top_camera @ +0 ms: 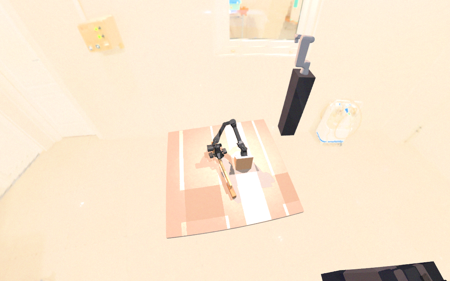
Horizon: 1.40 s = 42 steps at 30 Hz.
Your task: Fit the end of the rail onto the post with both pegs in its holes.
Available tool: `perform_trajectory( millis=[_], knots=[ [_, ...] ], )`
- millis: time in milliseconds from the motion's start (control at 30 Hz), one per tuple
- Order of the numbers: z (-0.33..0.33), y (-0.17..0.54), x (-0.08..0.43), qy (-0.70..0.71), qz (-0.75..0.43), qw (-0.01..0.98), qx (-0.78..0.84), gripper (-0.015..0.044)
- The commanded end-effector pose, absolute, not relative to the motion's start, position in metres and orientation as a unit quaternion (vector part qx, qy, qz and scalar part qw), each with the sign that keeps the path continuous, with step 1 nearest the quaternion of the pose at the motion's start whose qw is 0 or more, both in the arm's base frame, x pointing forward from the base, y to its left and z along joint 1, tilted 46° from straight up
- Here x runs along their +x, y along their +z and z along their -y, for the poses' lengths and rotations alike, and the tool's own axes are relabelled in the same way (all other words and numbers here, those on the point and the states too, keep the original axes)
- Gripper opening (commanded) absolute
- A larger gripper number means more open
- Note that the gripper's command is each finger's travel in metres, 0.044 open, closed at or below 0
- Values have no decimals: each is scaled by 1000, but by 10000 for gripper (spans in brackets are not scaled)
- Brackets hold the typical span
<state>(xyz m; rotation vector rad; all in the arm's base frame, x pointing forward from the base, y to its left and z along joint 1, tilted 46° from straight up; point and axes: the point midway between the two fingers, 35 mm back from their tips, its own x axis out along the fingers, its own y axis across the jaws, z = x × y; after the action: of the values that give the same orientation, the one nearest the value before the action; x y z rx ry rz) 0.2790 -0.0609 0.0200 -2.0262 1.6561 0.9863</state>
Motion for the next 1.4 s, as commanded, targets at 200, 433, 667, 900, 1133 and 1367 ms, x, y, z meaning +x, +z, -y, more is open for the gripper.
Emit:
perform_trajectory(
  millis=[200,433,667,900,1133,1367],
  knots=[
    [62,25,283,345,-580,173,-718,0],
    [63,27,284,345,-580,173,-718,0],
    [64,29,284,345,-580,173,-718,0],
    [65,31,285,345,-580,173,-718,0],
    [67,32,285,345,-580,173,-718,0],
    [69,34,286,345,-580,173,-718,0]
  ],
)
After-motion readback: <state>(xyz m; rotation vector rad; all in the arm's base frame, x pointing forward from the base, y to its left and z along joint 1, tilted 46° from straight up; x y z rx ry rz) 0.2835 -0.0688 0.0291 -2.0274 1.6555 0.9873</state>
